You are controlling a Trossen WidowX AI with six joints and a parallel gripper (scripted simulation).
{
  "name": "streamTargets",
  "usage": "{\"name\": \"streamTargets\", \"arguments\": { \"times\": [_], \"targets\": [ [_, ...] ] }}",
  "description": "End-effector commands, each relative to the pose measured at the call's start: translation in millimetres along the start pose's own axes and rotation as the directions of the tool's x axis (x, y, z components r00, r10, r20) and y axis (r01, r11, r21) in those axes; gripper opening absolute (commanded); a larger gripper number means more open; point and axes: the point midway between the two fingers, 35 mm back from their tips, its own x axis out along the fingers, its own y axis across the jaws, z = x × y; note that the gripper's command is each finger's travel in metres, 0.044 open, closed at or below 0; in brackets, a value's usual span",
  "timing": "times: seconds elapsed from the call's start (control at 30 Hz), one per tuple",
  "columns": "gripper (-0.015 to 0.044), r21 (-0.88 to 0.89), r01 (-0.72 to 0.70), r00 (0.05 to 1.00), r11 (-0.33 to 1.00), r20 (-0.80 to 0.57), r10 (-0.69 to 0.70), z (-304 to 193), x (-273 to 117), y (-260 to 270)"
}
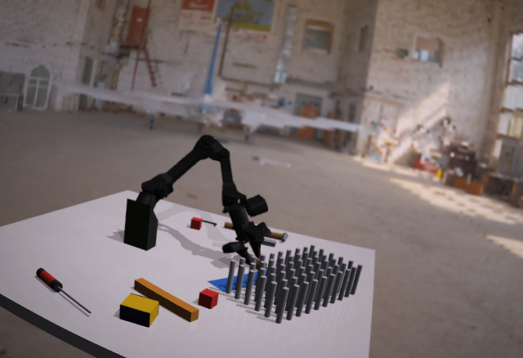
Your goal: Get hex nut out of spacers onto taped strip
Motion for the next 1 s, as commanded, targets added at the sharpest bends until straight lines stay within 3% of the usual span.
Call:
{"name": "streamTargets", "arguments": {
  "times": [0.0,0.97],
  "targets": [
    [0.0,0.004,0.0,1.0,1.0,0.005,0.0,-2.4,-1.6,-0.1],
    [0.0,0.004,0.001,1.0,1.0,0.004,-0.001,-20.5,-9.7,-0.2]
  ]
}}
